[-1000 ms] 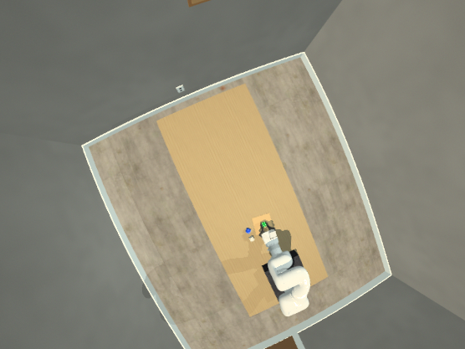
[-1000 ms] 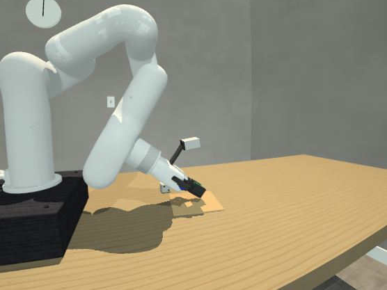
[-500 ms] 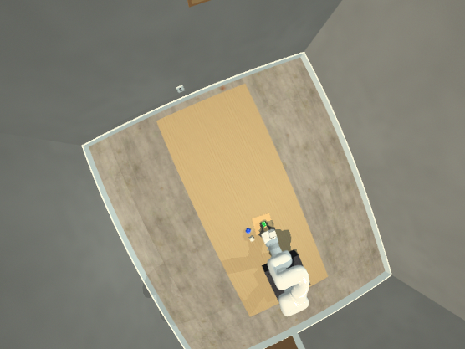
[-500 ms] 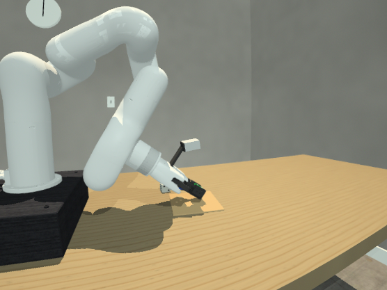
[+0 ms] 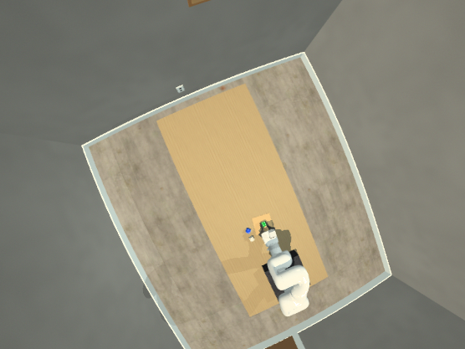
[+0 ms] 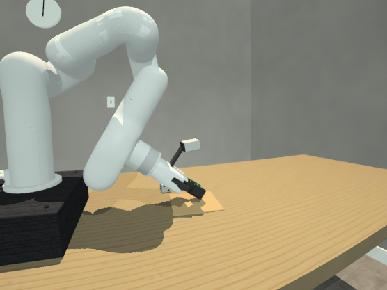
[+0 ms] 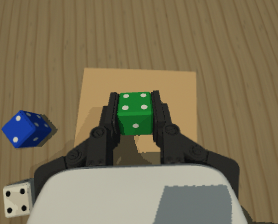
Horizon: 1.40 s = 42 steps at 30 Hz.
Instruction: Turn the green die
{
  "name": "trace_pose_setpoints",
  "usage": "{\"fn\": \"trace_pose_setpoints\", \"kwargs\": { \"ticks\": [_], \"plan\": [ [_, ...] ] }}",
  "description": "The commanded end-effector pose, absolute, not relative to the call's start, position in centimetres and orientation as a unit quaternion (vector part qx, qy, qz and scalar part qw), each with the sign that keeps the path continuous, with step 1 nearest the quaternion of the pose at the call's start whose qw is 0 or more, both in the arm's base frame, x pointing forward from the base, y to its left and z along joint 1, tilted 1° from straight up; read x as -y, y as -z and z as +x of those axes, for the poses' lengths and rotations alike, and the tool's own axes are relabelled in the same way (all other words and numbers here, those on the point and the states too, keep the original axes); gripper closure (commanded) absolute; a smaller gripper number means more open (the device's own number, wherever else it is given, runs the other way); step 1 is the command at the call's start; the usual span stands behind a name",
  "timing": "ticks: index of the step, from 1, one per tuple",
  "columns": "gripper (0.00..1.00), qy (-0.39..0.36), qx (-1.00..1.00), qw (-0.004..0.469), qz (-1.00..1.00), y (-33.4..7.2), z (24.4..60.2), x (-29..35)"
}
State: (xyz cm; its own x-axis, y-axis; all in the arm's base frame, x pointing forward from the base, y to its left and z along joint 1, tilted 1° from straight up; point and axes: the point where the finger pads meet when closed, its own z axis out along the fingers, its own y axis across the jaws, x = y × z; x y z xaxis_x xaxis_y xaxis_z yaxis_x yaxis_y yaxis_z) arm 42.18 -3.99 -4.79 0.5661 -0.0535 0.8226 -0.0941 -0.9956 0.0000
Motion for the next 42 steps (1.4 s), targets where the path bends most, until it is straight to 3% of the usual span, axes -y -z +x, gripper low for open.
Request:
{"fn": "trace_pose_setpoints", "kwargs": {
  "ticks": [1,42],
  "plan": [
    [0.73,-0.465,0.042,0.022,0.884,4.72,42.22,3.99],
    [0.73,-0.464,0.035,0.027,0.885,5.49,42.2,4.12]
  ]
}}
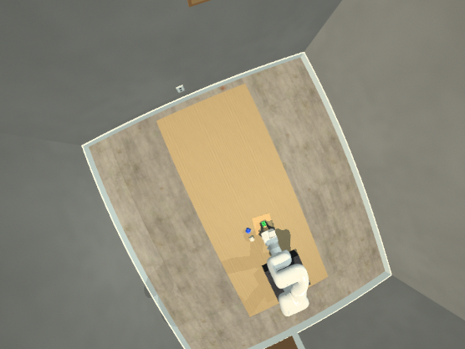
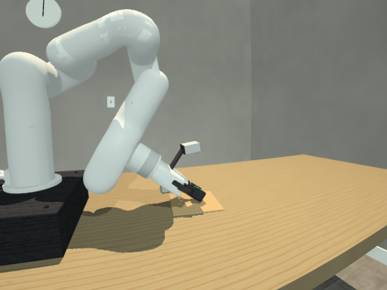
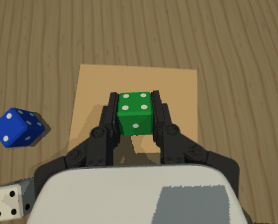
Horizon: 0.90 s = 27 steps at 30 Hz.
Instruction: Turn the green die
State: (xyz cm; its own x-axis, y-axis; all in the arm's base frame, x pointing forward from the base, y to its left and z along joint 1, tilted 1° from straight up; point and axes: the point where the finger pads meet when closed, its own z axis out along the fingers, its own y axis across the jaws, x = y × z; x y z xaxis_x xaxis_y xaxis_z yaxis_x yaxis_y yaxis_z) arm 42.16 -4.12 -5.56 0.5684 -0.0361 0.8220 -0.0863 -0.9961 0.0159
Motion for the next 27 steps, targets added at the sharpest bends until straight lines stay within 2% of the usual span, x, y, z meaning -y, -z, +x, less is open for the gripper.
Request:
{"fn": "trace_pose_setpoints", "kwargs": {
  "ticks": [1,26,27],
  "plan": [
    [0.73,-0.464,0.035,0.027,0.885,5.49,42.2,4.12],
    [0.73,-0.464,0.035,0.027,0.885,5.49,42.2,4.12],
    [0.69,-0.464,0.035,0.027,0.885,5.49,42.2,4.12]
  ]
}}
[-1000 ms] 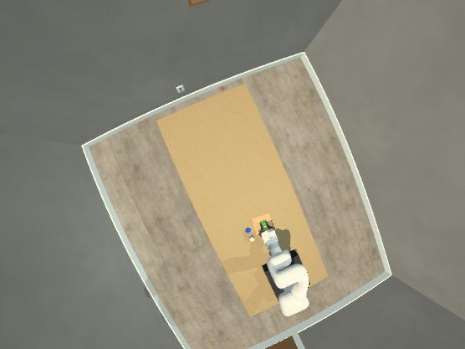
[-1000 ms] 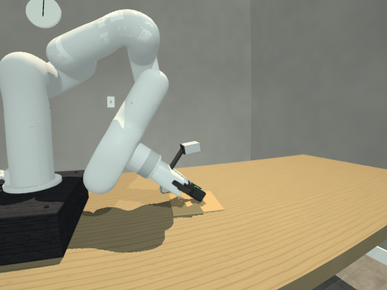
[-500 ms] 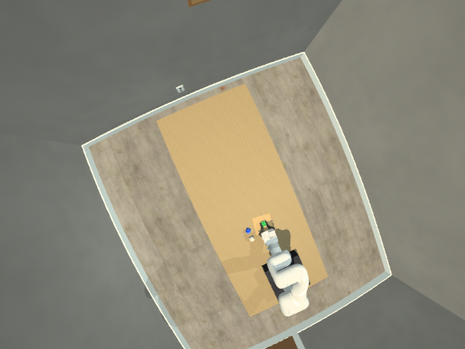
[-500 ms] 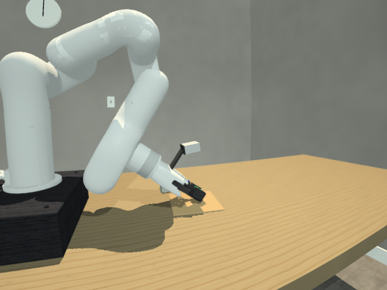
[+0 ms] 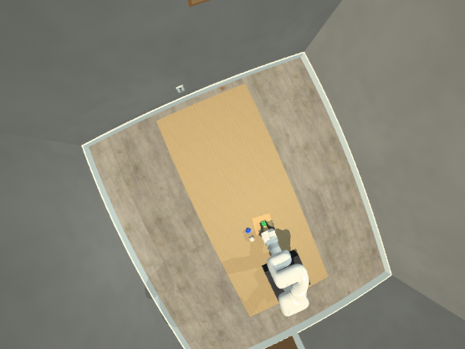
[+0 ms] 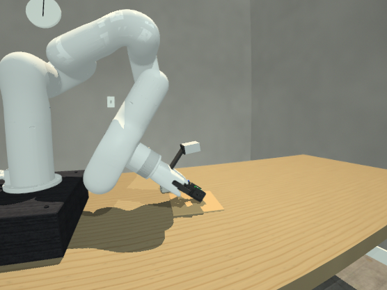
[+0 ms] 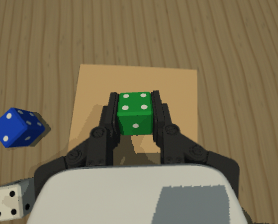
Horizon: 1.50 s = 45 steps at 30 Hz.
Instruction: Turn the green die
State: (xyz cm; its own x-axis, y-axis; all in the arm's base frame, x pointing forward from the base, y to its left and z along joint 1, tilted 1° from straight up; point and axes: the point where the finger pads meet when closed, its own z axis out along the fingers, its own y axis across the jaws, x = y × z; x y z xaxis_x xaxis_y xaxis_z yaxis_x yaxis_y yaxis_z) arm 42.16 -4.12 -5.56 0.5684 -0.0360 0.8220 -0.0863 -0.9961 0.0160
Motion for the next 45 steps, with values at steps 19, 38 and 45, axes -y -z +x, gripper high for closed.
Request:
{"fn": "trace_pose_setpoints", "kwargs": {
  "ticks": [19,38,45],
  "plan": [
    [0.53,-0.464,0.035,0.027,0.885,5.49,42.2,4.12],
    [0.53,-0.464,0.035,0.027,0.885,5.49,42.2,4.12],
    [0.53,-0.464,0.035,0.027,0.885,5.49,42.2,4.12]
  ]
}}
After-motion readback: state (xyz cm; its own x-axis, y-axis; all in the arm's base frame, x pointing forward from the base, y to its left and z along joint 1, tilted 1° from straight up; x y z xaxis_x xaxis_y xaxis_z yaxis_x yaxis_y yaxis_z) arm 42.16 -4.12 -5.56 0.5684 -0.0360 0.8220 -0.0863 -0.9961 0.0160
